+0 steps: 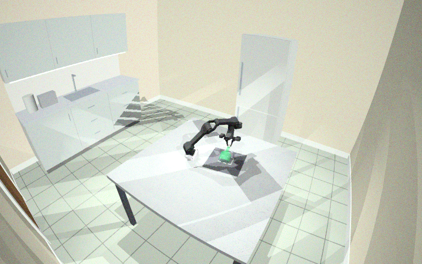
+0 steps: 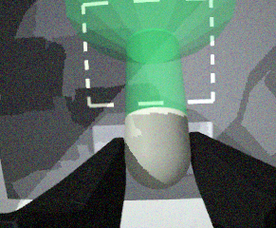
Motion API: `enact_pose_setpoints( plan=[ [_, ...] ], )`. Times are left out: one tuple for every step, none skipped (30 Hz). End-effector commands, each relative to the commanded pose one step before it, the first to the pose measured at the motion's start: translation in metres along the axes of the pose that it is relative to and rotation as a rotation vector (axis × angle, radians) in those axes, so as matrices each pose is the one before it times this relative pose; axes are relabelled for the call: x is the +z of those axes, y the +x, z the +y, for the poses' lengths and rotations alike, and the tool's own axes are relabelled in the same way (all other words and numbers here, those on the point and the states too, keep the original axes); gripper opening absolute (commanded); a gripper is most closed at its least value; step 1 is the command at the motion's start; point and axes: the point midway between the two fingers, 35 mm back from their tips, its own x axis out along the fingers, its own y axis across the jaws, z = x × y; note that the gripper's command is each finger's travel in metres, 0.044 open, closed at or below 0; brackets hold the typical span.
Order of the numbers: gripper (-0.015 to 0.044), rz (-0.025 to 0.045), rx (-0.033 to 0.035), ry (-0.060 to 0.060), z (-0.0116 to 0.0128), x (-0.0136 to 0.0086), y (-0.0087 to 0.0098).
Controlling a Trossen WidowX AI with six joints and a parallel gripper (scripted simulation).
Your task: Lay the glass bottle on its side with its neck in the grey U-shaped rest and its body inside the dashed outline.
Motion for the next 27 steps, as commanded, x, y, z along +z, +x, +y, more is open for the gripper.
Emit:
enact_pose_setpoints(
  plan=[
    [0.0111, 0.00089, -0.00071, 0.0025, 0.00124, -0.00617, 0.0047],
    [0.0111, -0.0001, 0.00024, -0.0005, -0.00001, -0.00115, 0.00065],
    [0.0111, -0.00007, 0.00023, -0.0005, -0.00001, -0.00114, 0.00066],
    [0.0111, -0.00005, 0.00022, -0.0005, -0.00001, -0.00114, 0.00067],
    [0.0111, -0.00002, 0.00021, -0.0005, -0.00001, -0.00113, 0.00068],
    [0.0111, 0.0, 0.0002, -0.0005, -0.00001, -0.00112, 0.00068],
    [0.0111, 0.00002, 0.00019, -0.0005, 0.0, -0.00112, 0.00069],
    [0.0111, 0.00004, 0.00018, -0.0004, 0.0, -0.00111, 0.0007],
    [0.0111, 0.00006, 0.00017, -0.0004, 0.0, -0.0011, 0.00071],
    [0.0111, 0.00008, 0.00016, -0.0004, 0.0, -0.00109, 0.00072],
    [0.0111, 0.00011, 0.00015, -0.0004, 0.0, -0.00109, 0.00073],
    [0.0111, 0.00013, 0.00014, -0.0003, 0.0, -0.00108, 0.00074],
    [0.0111, 0.00014, 0.00013, -0.0003, 0.0, -0.00107, 0.00075],
    [0.0111, 0.00015, 0.00013, -0.0003, -0.00001, -0.00106, 0.00076],
    [0.0111, 0.00015, 0.00013, -0.0003, 0.0, -0.00078, 0.00057],
    [0.0111, 0.00004, 0.00003, -0.0001, 0.0, -0.00011, 0.00008],
    [0.0111, 0.00009, 0.00007, -0.0001, 0.0, -0.00027, 0.00019],
    [0.0111, 0.00015, 0.00012, -0.0002, 0.0, -0.00042, 0.00031],
    [0.0111, 0.00018, 0.00015, -0.0002, 0.0, -0.00054, 0.00039],
    [0.0111, 0.00016, 0.00016, -0.0002, 0.0, -0.00057, 0.00042],
    [0.0111, 0.00012, 0.00014, -0.0002, 0.0, -0.00055, 0.00041],
    [0.0111, 0.00009, 0.0001, -0.0002, 0.0, -0.00052, 0.0004],
    [0.0111, 0.0001, 0.00006, -0.0002, -0.00001, -0.00052, 0.00041],
    [0.0111, 0.00012, 0.00004, -0.0001, -0.00001, -0.00051, 0.00041],
    [0.0111, 0.00016, 0.00002, -0.0001, -0.00001, -0.00051, 0.00042],
    [0.0111, 0.00019, 0.00001, 0.0, -0.00001, -0.00051, 0.00042],
    [0.0111, 0.00021, 0.00001, 0.0, -0.00001, -0.00051, 0.00042]
  ],
)
